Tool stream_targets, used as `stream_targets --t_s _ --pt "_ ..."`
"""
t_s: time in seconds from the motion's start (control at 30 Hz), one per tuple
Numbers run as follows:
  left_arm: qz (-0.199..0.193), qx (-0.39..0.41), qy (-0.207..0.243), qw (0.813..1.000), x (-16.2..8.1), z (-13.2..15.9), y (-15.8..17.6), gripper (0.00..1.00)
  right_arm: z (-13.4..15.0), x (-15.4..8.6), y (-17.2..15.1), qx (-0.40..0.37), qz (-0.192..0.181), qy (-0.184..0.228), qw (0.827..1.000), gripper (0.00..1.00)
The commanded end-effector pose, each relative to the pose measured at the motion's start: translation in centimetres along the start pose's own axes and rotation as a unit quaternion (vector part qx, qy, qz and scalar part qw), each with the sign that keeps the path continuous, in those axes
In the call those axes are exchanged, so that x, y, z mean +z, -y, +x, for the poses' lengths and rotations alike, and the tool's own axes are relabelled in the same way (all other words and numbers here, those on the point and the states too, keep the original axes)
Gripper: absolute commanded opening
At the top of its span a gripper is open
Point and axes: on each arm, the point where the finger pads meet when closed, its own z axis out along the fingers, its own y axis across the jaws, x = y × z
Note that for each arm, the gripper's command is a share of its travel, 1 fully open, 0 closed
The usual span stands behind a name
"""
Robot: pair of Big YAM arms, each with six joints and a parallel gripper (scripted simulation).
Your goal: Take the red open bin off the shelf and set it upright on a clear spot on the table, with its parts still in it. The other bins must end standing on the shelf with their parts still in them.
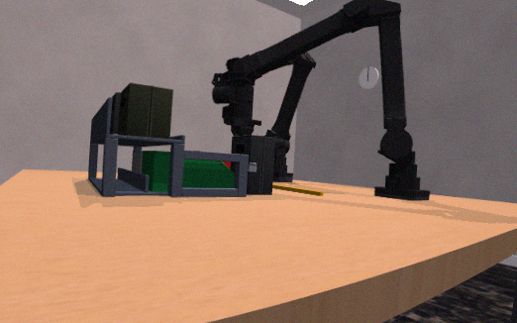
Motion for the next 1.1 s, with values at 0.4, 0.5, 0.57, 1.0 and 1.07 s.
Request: stream_targets --t_s 0.4,0.5,0.57,1.0,1.07 --pt "-0.026 0.008 0.037 0.999 -4.6 -2.3 -1.2 0.00 -1.3 -0.8 0.6 0.008 0.003 0.008 1.000 1.00" --pt "-0.026 0.008 0.037 0.999 -5.1 -2.3 -1.1 0.00 -1.3 -0.8 0.6 0.008 0.003 0.008 1.000 1.00" --pt "-0.026 0.008 0.037 0.999 -5.5 -2.2 -1.1 0.00 -1.3 -0.8 0.6 0.008 0.003 0.008 1.000 1.00" --pt "-0.027 0.008 0.037 0.999 -8.3 -2.1 -1.0 0.00 -1.3 -0.8 0.6 0.008 0.003 0.008 1.000 1.00" --pt "-0.027 0.008 0.037 0.999 -8.7 -2.0 -1.0 0.00 -1.3 -0.8 0.6 0.008 0.003 0.008 1.000 1.00"
